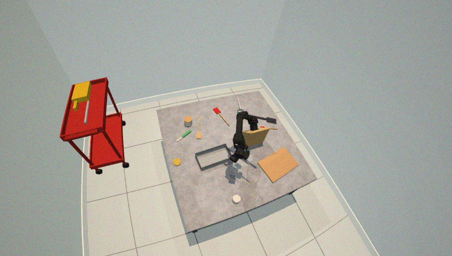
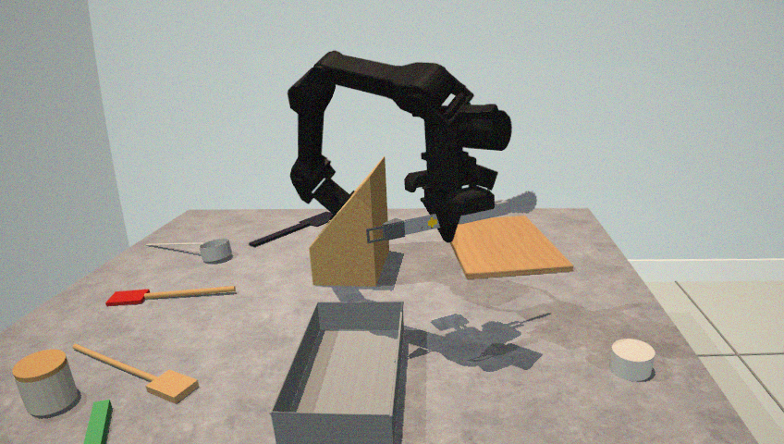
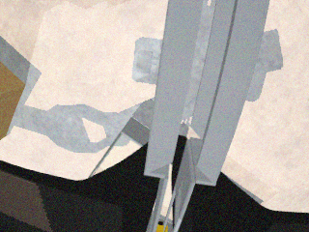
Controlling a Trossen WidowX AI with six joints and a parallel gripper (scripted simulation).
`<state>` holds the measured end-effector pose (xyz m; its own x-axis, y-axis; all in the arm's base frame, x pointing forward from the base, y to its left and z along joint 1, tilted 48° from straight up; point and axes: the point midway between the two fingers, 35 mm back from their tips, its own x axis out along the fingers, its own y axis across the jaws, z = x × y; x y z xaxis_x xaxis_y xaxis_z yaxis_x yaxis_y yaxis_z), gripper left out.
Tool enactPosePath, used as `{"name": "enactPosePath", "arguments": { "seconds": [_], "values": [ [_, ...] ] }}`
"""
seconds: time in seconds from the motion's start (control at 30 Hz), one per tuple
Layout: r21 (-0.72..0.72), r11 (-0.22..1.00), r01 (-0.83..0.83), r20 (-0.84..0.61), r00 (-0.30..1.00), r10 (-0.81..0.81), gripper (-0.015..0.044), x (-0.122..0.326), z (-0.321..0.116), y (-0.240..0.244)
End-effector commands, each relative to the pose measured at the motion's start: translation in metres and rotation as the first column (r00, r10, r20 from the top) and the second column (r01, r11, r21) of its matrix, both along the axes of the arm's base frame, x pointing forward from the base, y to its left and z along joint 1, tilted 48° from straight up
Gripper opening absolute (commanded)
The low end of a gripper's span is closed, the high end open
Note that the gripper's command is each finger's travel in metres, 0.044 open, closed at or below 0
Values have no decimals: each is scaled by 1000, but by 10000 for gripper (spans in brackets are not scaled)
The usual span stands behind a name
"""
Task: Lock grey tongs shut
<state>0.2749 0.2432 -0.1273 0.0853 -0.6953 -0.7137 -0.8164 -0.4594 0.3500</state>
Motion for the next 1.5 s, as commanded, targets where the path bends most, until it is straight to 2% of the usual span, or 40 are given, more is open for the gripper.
{"name": "enactPosePath", "arguments": {
  "seconds": [0.0, 0.4, 0.67, 1.07, 1.47],
  "values": [
    [2, 999, -53, -51, 997, 53, -150, -25, -20, 18],
    [-24, 982, -187, -189, 966, 179, -150, -106, -76, 43],
    [-13, 978, -208, -213, 956, 200, -150, -122, -78, 49],
    [45, 949, -312, -338, 889, 309, -150, -209, -87, 71],
    [92, 912, -401, -458, 796, 396, -150, -300, -92, 71]
  ]
}}
